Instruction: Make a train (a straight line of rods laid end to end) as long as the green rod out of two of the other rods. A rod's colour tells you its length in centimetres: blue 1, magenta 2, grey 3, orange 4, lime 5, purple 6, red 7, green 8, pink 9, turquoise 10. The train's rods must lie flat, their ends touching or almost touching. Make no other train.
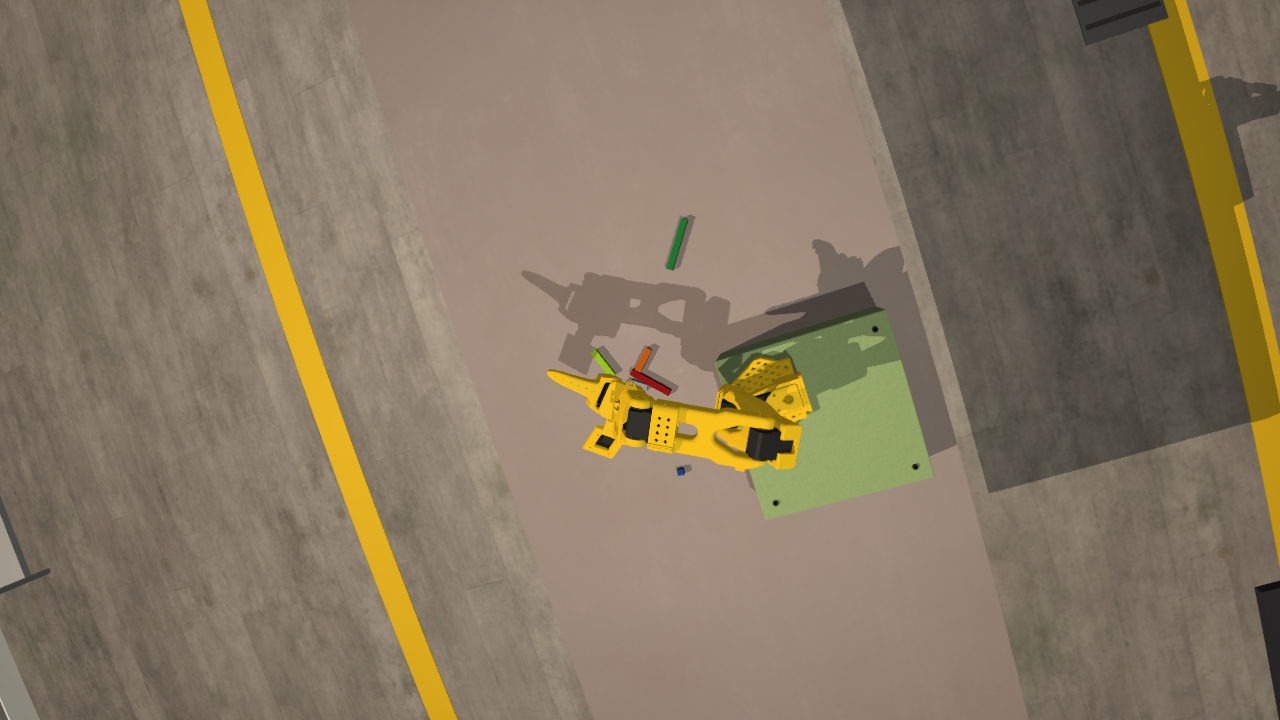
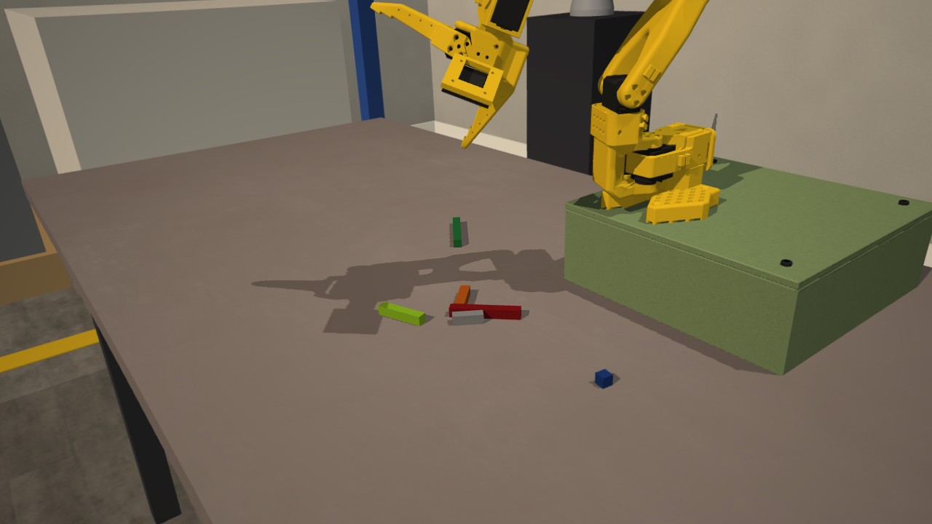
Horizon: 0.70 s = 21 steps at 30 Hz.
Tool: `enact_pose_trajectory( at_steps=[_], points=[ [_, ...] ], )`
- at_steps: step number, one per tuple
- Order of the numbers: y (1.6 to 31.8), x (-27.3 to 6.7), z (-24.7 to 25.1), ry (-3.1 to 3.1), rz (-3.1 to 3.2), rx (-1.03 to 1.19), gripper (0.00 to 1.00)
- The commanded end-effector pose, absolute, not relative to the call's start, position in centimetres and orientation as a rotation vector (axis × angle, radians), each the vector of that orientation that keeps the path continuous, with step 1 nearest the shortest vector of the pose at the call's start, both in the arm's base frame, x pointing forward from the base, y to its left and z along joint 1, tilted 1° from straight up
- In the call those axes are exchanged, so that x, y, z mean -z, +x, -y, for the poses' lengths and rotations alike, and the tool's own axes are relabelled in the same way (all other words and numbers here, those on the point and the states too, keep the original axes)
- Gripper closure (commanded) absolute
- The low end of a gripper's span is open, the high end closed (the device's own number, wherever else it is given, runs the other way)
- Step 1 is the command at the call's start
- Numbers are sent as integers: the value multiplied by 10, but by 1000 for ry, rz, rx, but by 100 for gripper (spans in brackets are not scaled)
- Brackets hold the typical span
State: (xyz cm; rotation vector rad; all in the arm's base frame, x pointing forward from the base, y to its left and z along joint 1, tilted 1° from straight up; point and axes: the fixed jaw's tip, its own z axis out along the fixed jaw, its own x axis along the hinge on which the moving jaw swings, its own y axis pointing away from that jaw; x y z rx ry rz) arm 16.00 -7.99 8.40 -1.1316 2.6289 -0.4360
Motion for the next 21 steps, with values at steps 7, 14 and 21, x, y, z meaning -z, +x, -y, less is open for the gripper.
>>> enact_pose_trajectory(
  at_steps=[7,14,21],
  points=[
    [159,-83,80,-1165,-2618,438,0],
    [159,-83,80,-1196,-2600,452,0],
    [159,-84,80,-1203,-2603,446,0]
  ],
)
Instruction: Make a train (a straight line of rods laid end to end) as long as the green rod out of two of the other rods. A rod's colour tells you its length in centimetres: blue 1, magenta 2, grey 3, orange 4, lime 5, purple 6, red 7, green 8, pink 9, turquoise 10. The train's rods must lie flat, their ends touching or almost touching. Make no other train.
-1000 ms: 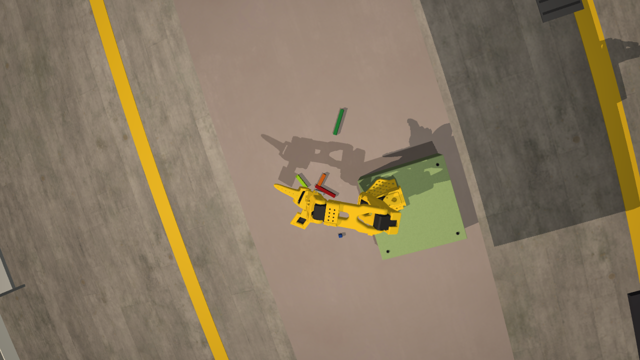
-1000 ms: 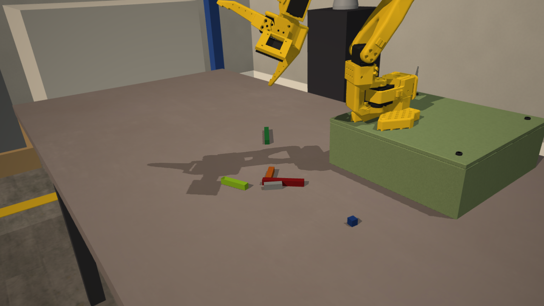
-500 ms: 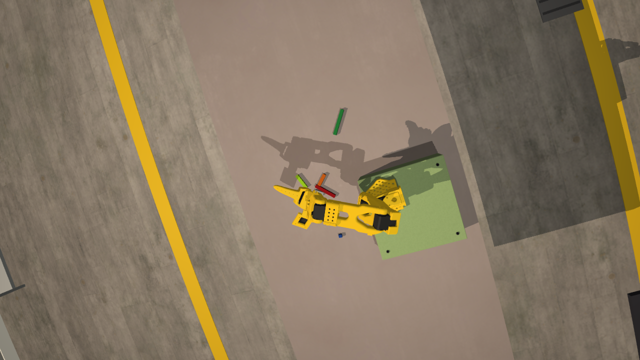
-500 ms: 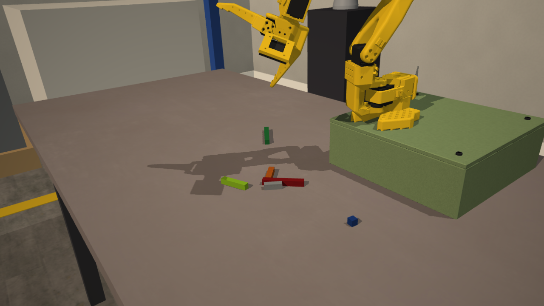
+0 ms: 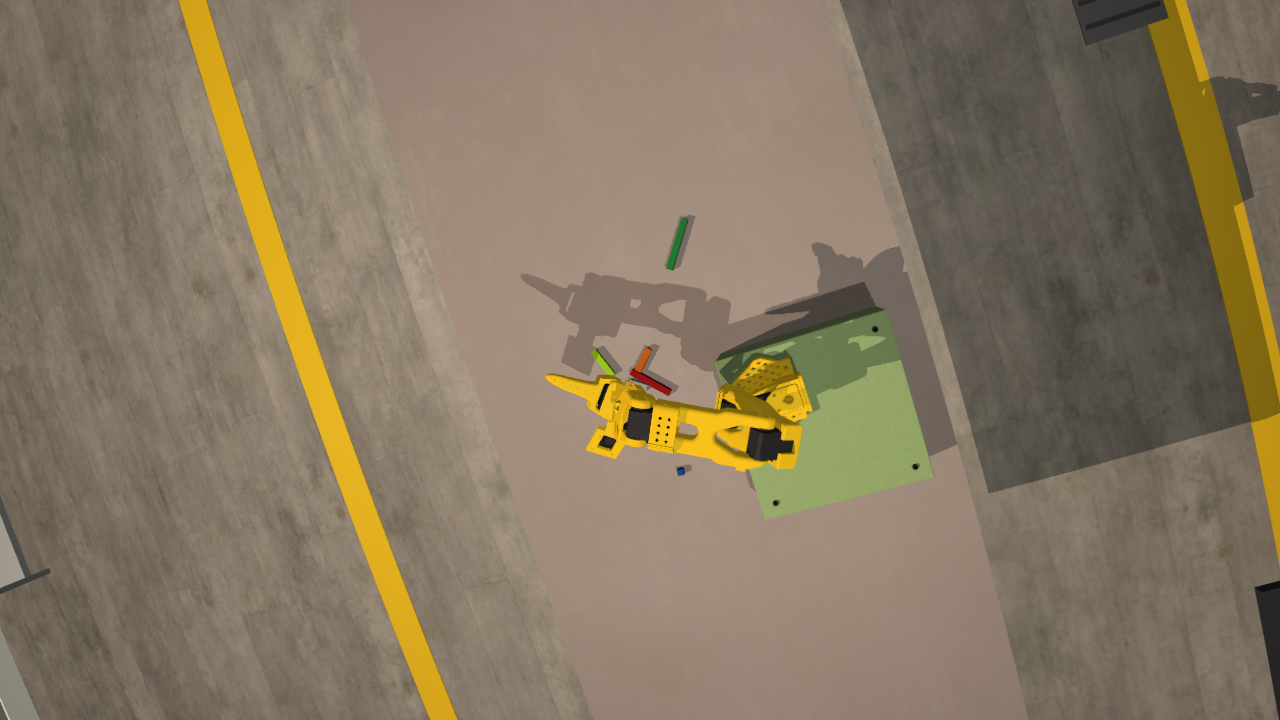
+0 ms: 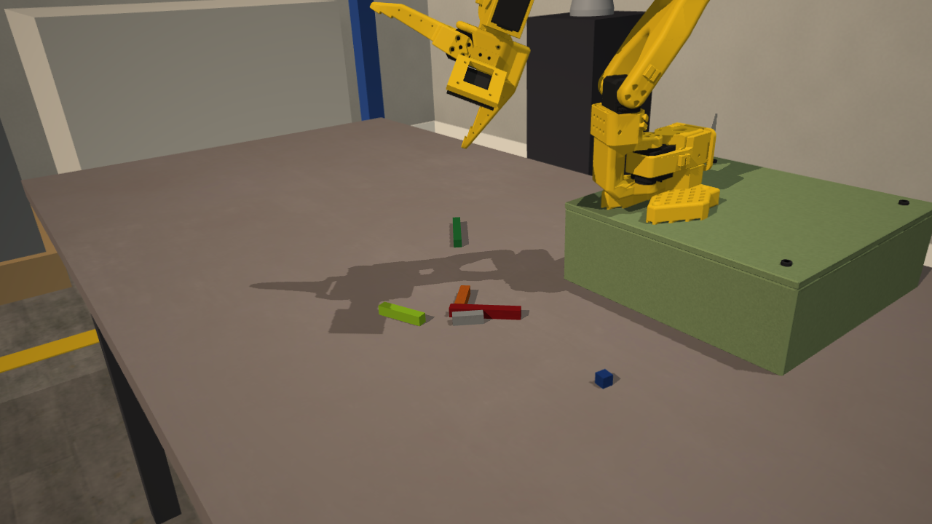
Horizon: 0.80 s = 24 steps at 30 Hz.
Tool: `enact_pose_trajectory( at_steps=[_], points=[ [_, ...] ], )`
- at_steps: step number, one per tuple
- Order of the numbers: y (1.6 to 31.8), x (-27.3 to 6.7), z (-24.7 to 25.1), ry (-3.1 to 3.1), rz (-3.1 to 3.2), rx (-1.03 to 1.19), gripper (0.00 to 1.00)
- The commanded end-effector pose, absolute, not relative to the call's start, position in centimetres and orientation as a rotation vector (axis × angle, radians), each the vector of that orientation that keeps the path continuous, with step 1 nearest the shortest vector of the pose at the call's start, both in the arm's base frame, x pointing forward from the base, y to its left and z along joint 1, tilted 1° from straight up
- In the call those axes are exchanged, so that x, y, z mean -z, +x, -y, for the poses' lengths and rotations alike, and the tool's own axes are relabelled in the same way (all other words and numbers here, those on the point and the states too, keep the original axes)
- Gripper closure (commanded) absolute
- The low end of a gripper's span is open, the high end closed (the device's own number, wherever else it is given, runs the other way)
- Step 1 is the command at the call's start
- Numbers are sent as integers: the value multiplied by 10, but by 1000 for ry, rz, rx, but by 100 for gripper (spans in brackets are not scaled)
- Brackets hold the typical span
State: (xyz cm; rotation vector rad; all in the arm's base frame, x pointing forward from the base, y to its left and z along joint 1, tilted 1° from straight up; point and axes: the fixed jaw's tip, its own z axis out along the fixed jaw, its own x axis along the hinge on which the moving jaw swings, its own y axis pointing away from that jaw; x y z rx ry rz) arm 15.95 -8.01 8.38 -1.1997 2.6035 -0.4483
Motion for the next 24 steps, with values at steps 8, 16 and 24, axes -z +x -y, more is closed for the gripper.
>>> enact_pose_trajectory(
  at_steps=[8,16,24],
  points=[
    [156,-79,78,-1248,-2614,414,0],
    [153,-76,77,-1283,-2621,390,0],
    [157,-79,79,-1284,-2593,428,0]
  ],
)
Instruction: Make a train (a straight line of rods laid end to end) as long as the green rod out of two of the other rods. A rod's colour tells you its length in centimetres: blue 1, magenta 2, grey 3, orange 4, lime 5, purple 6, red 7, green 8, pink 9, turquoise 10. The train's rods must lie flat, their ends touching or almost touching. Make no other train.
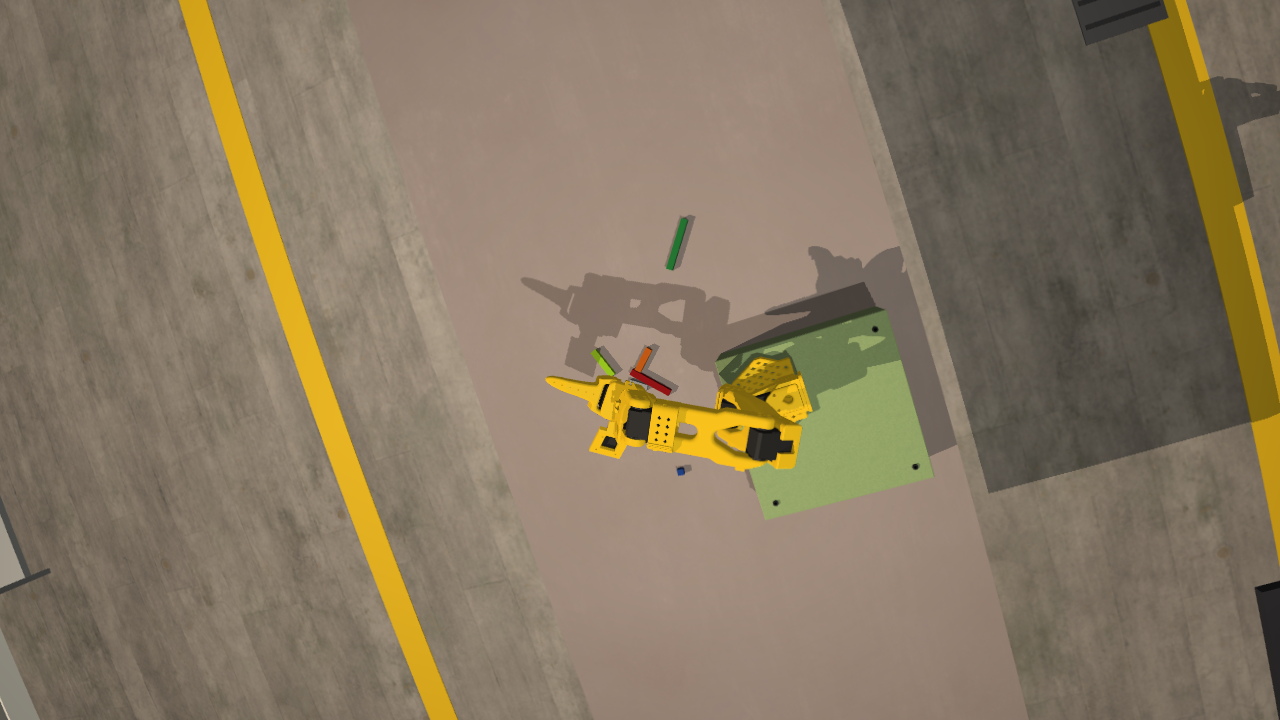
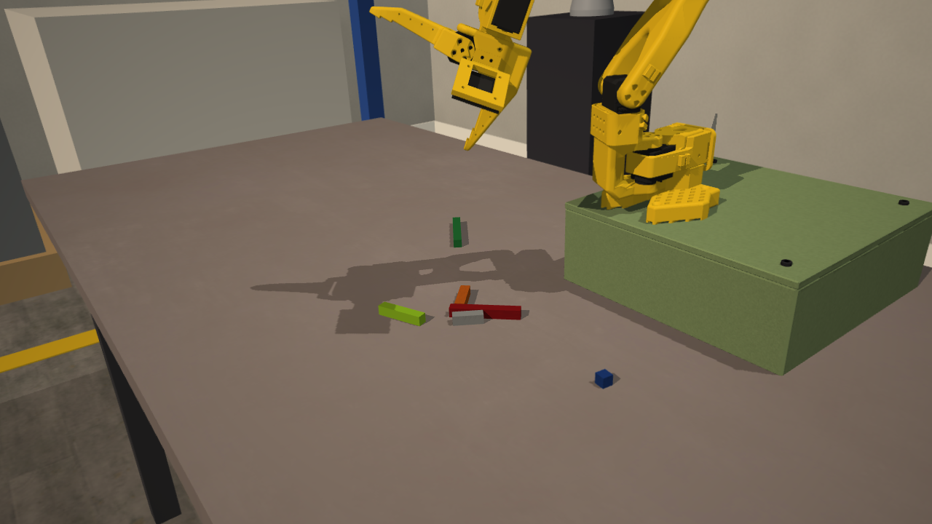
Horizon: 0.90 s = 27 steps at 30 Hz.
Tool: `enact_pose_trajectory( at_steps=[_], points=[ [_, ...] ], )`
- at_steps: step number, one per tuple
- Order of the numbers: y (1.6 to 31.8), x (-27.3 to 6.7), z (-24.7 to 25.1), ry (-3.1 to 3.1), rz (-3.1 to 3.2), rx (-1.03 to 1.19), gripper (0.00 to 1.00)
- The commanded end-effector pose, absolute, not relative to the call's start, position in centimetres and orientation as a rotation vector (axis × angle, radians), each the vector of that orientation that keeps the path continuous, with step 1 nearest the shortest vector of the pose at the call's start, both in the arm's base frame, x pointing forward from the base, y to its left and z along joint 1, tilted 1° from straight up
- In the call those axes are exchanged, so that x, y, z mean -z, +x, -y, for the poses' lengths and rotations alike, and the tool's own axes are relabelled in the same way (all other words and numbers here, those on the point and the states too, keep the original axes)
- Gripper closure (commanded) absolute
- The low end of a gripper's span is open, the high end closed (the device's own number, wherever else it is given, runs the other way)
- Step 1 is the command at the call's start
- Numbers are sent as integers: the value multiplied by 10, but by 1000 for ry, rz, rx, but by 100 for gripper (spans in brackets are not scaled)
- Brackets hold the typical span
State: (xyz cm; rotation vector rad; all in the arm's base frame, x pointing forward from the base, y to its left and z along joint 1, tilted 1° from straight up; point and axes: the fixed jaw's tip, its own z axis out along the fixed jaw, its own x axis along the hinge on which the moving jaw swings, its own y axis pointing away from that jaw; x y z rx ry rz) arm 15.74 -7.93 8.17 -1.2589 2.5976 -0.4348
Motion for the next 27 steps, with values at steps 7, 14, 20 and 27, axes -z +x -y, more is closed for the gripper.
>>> enact_pose_trajectory(
  at_steps=[7,14,20,27],
  points=[
    [157,-76,79,-1314,-2589,421,0],
    [158,-81,80,-1305,-2573,448,0],
    [158,-81,80,-1323,-2559,459,0],
    [158,-82,80,-1319,-2562,457,0]
  ],
)
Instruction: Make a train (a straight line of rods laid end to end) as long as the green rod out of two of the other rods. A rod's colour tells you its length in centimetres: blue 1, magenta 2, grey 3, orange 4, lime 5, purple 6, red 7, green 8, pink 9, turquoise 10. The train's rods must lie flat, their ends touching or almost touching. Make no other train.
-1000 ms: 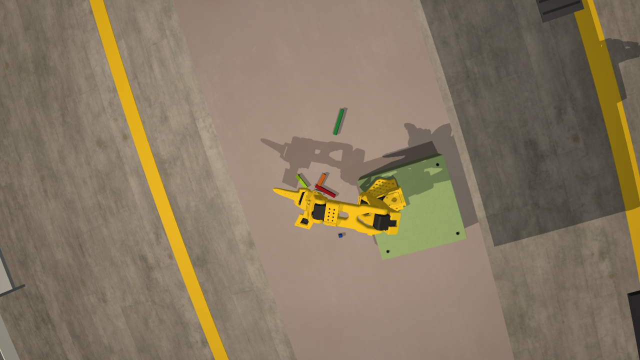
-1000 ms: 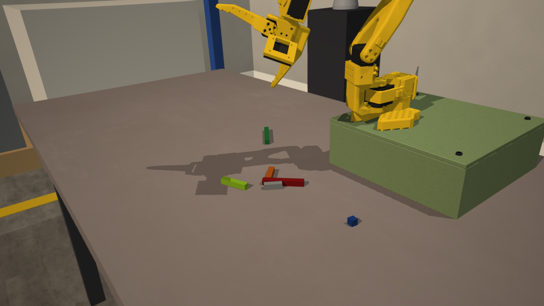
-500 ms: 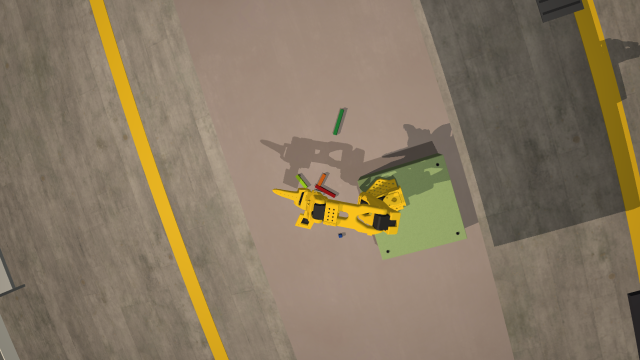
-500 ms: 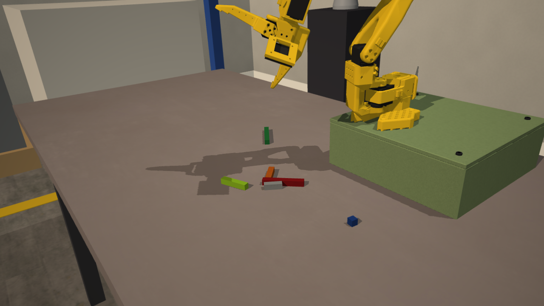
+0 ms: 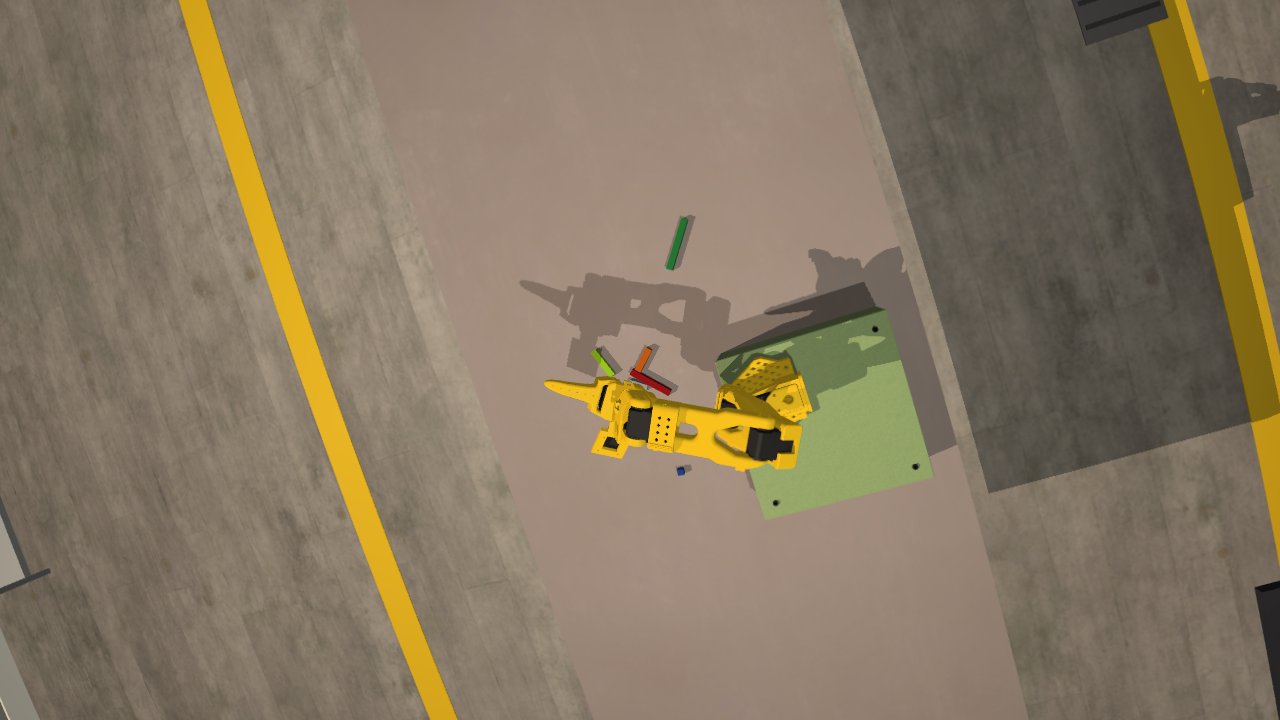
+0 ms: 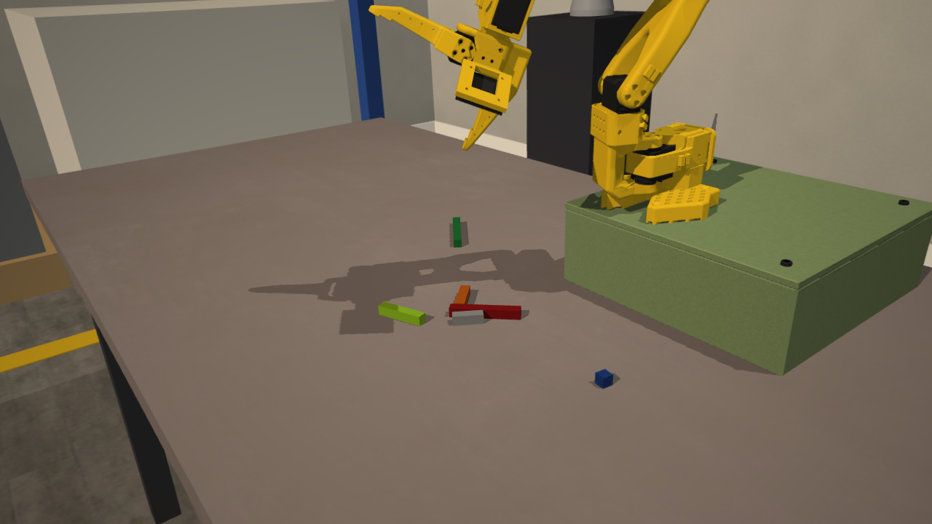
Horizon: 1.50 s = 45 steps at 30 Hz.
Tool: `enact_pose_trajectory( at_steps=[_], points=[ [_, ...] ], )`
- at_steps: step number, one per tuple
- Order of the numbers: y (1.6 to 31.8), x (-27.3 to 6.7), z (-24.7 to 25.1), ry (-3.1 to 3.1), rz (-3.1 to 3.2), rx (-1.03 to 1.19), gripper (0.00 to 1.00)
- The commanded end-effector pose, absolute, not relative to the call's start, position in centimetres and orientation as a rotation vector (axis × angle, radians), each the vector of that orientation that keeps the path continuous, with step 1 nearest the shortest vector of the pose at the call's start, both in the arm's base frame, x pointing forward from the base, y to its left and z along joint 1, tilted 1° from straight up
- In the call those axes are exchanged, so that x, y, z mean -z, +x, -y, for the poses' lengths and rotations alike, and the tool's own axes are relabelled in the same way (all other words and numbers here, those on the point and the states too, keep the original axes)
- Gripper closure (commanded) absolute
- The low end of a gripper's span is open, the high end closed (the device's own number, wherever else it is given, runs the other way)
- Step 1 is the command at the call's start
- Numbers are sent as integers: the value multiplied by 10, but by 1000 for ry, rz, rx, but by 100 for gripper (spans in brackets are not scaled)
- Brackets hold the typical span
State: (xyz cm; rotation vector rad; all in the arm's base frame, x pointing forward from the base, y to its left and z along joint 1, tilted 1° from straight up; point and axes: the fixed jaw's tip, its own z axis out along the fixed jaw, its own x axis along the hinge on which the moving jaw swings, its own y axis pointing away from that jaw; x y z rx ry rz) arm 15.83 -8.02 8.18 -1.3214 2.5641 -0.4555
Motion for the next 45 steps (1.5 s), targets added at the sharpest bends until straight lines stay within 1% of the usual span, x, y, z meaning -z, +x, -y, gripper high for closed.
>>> enact_pose_trajectory(
  at_steps=[1,7,14,16,21,25,29,45],
  points=[
    [158,-82,80,-1318,-2563,457,0],
    [146,-85,86,-1259,-2612,458,0],
    [109,-90,98,-1063,-2756,454,0],
    [109,-90,98,-1063,-2756,454,0],
    [80,-93,99,-902,-2855,442,0],
    [67,-93,97,-814,-2902,433,0],
    [62,-94,96,-781,-2918,429,0],
    [62,-94,96,-780,-2919,429,0]
  ],
)
